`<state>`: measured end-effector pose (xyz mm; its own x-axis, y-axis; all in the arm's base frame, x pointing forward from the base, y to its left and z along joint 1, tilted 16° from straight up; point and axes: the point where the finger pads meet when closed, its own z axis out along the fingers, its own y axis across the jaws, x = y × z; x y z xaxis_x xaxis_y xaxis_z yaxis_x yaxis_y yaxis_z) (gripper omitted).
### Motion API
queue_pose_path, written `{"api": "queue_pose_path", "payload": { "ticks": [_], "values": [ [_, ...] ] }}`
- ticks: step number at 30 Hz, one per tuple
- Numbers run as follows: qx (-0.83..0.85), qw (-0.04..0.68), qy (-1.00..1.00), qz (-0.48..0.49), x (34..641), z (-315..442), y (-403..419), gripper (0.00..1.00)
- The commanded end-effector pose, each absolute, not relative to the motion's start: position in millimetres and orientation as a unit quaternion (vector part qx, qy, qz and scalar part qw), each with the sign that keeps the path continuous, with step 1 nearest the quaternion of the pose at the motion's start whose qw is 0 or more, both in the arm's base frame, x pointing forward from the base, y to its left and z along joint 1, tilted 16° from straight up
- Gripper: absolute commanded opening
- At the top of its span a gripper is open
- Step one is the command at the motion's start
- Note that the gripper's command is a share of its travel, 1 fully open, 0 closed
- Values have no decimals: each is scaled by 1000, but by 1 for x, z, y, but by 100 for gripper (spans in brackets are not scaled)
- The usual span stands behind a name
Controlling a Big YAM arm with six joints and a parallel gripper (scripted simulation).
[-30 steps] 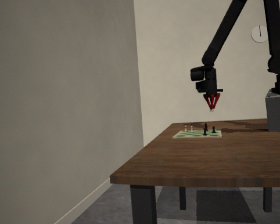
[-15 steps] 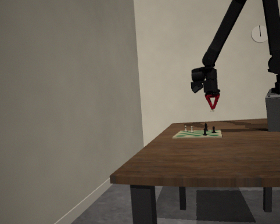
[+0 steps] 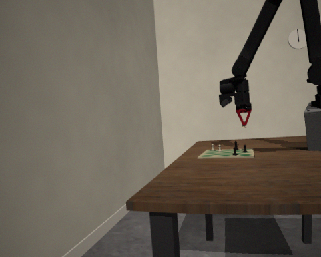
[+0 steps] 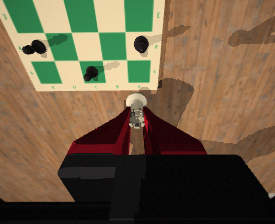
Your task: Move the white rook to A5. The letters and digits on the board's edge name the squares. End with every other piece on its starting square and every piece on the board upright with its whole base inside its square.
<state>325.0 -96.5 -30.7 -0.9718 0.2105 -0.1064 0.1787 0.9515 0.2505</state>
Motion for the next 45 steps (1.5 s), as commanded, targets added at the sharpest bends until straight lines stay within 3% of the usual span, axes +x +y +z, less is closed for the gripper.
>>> {"api": "queue_pose_path", "payload": {
  "ticks": [1, 25, 45],
  "values": [
    [97, 70, 985, 121, 326, -36, -103, 0],
    [92, 72, 986, 120, 345, -117, -79, 0],
    [90, 75, 986, 119, 350, -125, -78, 0]
  ]
}}
